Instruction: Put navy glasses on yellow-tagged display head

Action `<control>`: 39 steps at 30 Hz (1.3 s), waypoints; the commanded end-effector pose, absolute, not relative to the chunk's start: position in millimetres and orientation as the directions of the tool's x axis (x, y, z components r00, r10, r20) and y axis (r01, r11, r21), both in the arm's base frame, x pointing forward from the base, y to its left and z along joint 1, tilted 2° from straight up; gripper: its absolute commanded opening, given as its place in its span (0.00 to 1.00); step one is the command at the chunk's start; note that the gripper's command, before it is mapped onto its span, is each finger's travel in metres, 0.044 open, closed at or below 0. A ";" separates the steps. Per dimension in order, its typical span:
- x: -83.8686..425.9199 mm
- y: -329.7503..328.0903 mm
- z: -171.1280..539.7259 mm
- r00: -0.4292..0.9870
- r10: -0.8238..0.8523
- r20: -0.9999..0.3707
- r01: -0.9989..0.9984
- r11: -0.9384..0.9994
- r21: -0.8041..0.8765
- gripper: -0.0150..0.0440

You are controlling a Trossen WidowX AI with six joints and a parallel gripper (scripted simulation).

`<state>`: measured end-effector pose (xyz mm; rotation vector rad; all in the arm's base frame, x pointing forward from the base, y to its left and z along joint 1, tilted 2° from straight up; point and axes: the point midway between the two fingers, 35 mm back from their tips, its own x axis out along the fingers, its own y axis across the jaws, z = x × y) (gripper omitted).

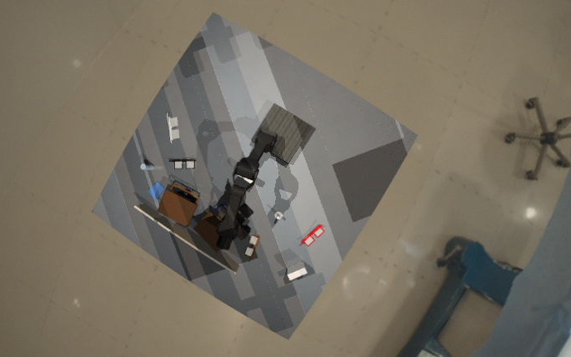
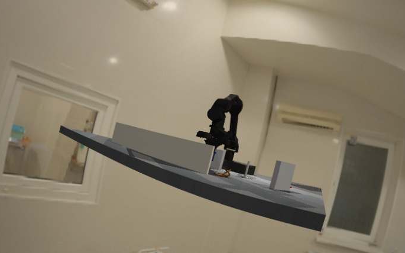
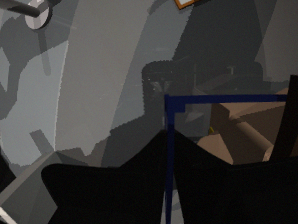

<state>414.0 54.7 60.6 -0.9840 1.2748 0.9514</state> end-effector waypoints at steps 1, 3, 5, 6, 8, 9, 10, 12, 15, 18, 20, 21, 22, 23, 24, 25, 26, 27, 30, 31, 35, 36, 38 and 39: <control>420.8 53.1 61.5 0.066 0.024 -0.998 -0.951 0.304 -0.055 0.25; 423.2 52.4 61.7 0.066 0.024 -0.998 -0.951 0.304 -0.056 0.25; 425.5 51.6 61.9 0.066 0.024 -0.998 -0.951 0.304 -0.056 0.25; 426.6 51.3 62.0 0.066 0.024 -0.998 -0.951 0.304 -0.056 0.25; 429.0 50.5 62.2 0.066 0.023 -0.998 -0.951 0.304 -0.056 0.25; 430.1 50.1 62.3 0.067 0.023 -0.998 -0.951 0.304 -0.056 0.25; 431.3 49.8 62.4 0.067 0.023 -0.998 -0.951 0.304 -0.056 0.25; 433.6 49.0 62.6 0.067 0.023 -0.997 -0.951 0.304 -0.057 0.25; 436.8 48.0 62.9 0.067 0.023 -0.997 -0.951 0.304 -0.057 0.25; 438.5 47.4 63.1 0.067 0.023 -0.997 -0.951 0.304 -0.057 0.25; 439.2 47.2 63.1 0.067 0.023 -0.997 -0.951 0.304 -0.057 0.25; 439.6 47.0 63.2 0.067 0.023 -0.997 -0.951 0.304 -0.057 0.25; 439.9 46.9 63.2 0.067 0.023 -0.997 -0.951 0.304 -0.057 0.25; 440.1 46.8 63.2 0.067 0.023 -0.997 -0.951 0.304 -0.057 0.25; 440.3 46.8 63.2 0.068 0.023 -0.997 -0.951 0.304 -0.057 0.25; 440.5 46.7 63.2 0.068 0.023 -0.997 -0.951 0.304 -0.057 0.25; 440.6 46.7 63.2 0.068 0.023 -0.997 -0.951 0.304 -0.057 0.25; 440.8 46.6 63.2 0.068 0.023 -0.997 -0.951 0.304 -0.057 0.25; 440.8 46.6 63.0 0.068 0.023 -0.997 -0.951 0.304 -0.057 0.25; 440.7 46.6 62.8 0.068 0.023 -0.997 -0.951 0.304 -0.057 0.25; 440.4 46.8 61.4 0.068 0.023 -0.997 -0.951 0.304 -0.057 0.25; 440.4 46.8 61.1 0.067 0.023 -0.997 -0.951 0.304 -0.057 0.25; 440.4 46.9 61.1 0.067 0.023 -0.997 -0.951 0.304 -0.057 0.25; 440.5 46.8 61.1 0.068 0.023 -0.997 -0.951 0.304 -0.057 0.25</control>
